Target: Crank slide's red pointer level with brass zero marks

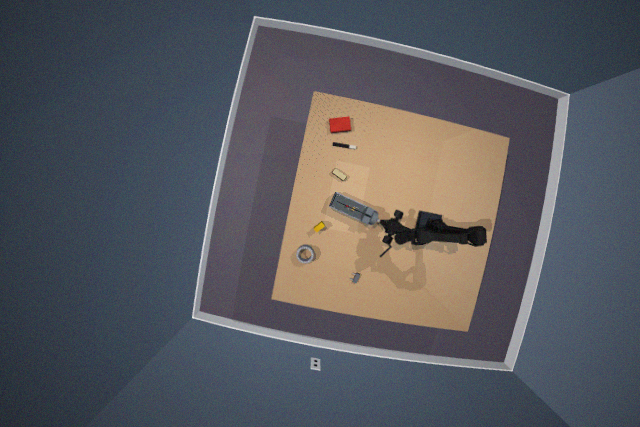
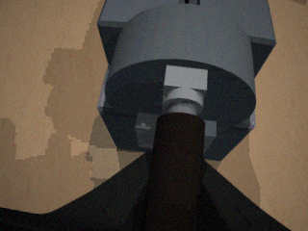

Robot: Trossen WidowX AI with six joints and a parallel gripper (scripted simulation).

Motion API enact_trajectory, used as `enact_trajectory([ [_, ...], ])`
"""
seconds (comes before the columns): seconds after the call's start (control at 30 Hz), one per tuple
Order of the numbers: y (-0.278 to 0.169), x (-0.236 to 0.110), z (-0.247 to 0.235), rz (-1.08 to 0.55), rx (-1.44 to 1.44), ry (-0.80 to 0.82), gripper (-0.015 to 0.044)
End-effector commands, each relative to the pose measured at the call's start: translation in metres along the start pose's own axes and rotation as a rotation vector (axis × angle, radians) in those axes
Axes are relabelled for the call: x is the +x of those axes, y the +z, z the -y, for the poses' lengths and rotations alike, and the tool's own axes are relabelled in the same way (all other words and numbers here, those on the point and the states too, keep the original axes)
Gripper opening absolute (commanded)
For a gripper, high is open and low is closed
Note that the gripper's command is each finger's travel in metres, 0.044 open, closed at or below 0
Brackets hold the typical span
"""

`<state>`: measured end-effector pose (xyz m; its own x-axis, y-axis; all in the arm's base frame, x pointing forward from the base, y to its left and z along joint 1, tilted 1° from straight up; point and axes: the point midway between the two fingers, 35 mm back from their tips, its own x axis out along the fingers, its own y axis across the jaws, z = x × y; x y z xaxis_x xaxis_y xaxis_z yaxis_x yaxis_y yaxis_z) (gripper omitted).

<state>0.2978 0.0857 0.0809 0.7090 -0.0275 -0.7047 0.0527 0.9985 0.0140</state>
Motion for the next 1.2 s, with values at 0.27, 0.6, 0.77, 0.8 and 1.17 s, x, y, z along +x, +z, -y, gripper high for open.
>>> enact_trajectory([
  [0.27,-0.002,0.001,0.013,0.006,0.003,-0.020,0.0000],
  [0.6,-0.003,0.003,0.017,0.006,0.003,-0.020,0.0000],
  [0.77,-0.004,0.004,0.019,0.006,0.003,-0.020,0.0000],
  [0.8,-0.005,0.004,0.019,0.006,0.003,-0.020,0.0000],
  [1.17,-0.008,0.007,0.023,0.006,0.003,-0.020,0.0000],
])
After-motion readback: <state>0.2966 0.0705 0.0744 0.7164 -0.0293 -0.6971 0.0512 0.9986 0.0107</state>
